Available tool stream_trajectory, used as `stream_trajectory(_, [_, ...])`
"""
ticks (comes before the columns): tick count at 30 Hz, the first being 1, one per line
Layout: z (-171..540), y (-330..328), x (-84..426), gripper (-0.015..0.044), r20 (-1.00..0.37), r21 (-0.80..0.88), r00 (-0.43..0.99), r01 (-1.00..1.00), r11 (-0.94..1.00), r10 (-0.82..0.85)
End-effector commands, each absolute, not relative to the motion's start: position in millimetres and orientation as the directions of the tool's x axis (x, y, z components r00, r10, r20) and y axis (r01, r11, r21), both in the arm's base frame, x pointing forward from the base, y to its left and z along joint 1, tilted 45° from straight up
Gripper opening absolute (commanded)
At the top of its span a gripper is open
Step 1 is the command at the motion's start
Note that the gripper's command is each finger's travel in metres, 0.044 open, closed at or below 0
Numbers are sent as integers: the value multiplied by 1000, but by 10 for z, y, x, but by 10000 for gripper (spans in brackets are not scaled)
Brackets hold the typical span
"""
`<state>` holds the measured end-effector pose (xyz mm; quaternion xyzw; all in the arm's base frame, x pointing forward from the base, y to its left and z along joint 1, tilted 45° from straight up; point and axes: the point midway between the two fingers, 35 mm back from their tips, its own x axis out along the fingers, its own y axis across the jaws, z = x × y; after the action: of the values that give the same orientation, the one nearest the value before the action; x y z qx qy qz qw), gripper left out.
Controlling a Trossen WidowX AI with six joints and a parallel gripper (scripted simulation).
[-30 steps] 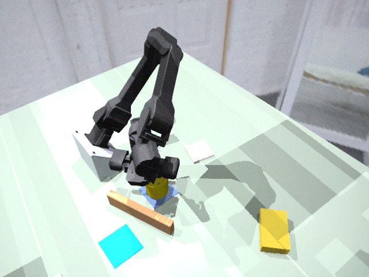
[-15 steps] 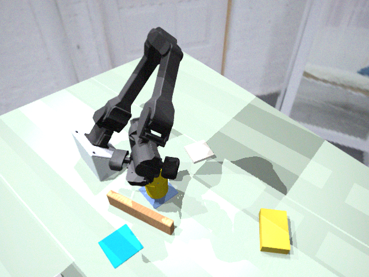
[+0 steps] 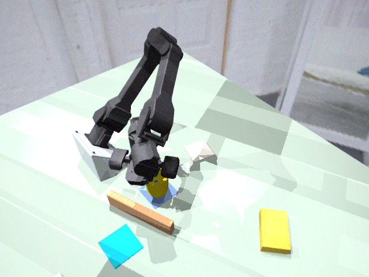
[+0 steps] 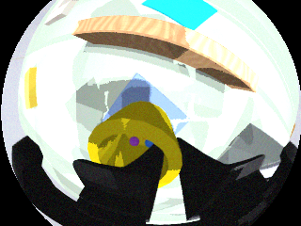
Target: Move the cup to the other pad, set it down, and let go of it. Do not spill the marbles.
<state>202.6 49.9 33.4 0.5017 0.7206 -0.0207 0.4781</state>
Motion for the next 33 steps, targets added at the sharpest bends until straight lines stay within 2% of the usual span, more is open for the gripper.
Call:
stream_trajectory(1, [386, 435, 2054, 0, -714, 451, -37, 740, 499, 699])
stream_trajectory(23, [838, -27, 2092, 0, -710, 449, -40, 744, 495, 703])
stream_trajectory(33, [831, -11, 2087, 0, -708, 450, -35, 747, 489, 706])
